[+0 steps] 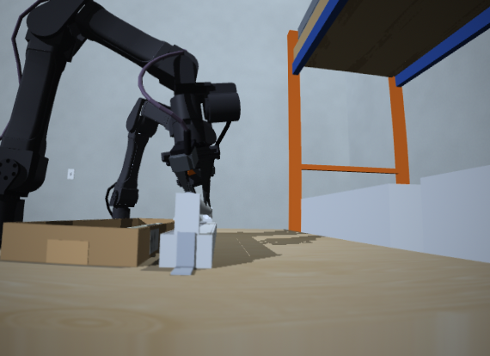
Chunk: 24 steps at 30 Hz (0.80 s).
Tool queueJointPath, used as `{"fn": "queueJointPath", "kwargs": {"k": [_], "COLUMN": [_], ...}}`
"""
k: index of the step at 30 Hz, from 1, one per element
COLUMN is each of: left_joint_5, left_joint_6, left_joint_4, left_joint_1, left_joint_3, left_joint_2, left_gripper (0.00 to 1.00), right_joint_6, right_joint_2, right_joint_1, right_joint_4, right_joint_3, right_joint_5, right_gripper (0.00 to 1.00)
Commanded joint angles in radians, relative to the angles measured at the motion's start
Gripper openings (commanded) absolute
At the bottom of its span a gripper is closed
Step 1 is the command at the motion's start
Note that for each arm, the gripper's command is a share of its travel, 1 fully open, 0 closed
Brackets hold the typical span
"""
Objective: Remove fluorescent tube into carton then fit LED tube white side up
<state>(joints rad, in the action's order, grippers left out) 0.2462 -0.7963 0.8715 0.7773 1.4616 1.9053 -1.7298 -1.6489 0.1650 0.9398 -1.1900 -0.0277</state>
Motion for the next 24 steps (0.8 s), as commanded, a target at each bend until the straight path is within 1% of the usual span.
{"fn": "queueJointPath", "kwargs": {"k": [1, 2, 3, 6, 7, 8, 10, 11, 12, 13, 15, 16, 17, 18, 20, 21, 24], "left_joint_5": [0.007, 0.007, 0.007, 0.007, 0.005, 0.005, 0.005, 0.005, 0.007, 0.007, 0.007, 0.006, 0.007, 0.005, 0.005, 0.006, 0.006], "left_joint_6": [-0.001, -0.002, -0.001, -0.001, -0.002, -0.001, -0.001, -0.001, -0.002, -0.001, -0.001, -0.001, -0.002, -0.002, -0.003, -0.002, -0.003], "left_joint_4": [-0.019, -0.02, -0.021, -0.024, -0.025, -0.026, -0.028, -0.03, -0.031, -0.029, -0.029, -0.034, -0.036, -0.037, -0.04, -0.04, -0.039], "left_joint_1": [-0.007, -0.007, -0.007, -0.007, -0.006, -0.007, -0.006, -0.007, -0.007, -0.007, -0.007, -0.003, -0.006, -0.006, -0.006, -0.005, -0.005], "left_joint_3": [-0.019, 0.005, 0.013, -0.023, 0.001, 0.011, -0.014, -0.013, -0.028, 0.001, 0.001, -0.002, -0.011, -0.032, -0.005, -0.013, -0.007], "left_joint_2": [-0.029, -0.023, -0.022, -0.005, 0.002, -0.004, -0.027, -0.021, -0.016, -0.016, -0.016, -0.004, 0.007, 0.002, 0.002, -0.016, -0.028], "left_gripper": [0.11, 0.11, 0.11, 0.11, 0.11, 0.11, 0.11, 0.11, 0.11, 0.11, 0.11, 0.11, 0.11, 0.11, 0.11, 0.11, 0.11], "right_joint_6": [0.006, 0.006, 0.006, 0.006, 0.006, 0.006, 0.006, 0.006, 0.006, 0.006, 0.006, 0.003, 0.006, 0.006, 0.006, 0.006, 0.006], "right_joint_2": [-0.009, -0.017, -0.002, 0.021, -0.001, -0.014, 0.005, -0.004, -0.007, 0.01, 0.01, 0.002, 0.0, -0.009, 0.007, 0.019, 0.021], "right_joint_1": [-0.006, -0.006, -0.007, -0.006, -0.007, -0.008, -0.008, -0.008, -0.009, -0.008, -0.008, -0.003, -0.009, -0.01, -0.012, -0.012, -0.014], "right_joint_4": [-0.017, -0.001, 0.004, -0.024, -0.007, 0.004, -0.029, -0.014, -0.014, 0.004, 0.004, -0.036, -0.037, -0.028, -0.042, -0.025, -0.007], "right_joint_3": [0.032, 0.004, 0.002, 0.037, 0.009, 0.007, 0.041, 0.009, 0.012, 0.014, 0.014, 0.022, 0.047, 0.029, 0.049, 0.021, 0.004], "right_joint_5": [-0.01, -0.01, -0.01, -0.01, -0.01, -0.01, -0.01, -0.01, -0.01, -0.01, -0.01, -0.011, -0.01, -0.011, -0.011, -0.011, -0.011], "right_gripper": [0.11, 0.11, 0.11, 0.11, 0.11, 0.11, 0.11, 0.11, 0.11, 0.11, 0.11, 0.11, 0.11, 0.11, 0.11, 0.11, 0.11]}}
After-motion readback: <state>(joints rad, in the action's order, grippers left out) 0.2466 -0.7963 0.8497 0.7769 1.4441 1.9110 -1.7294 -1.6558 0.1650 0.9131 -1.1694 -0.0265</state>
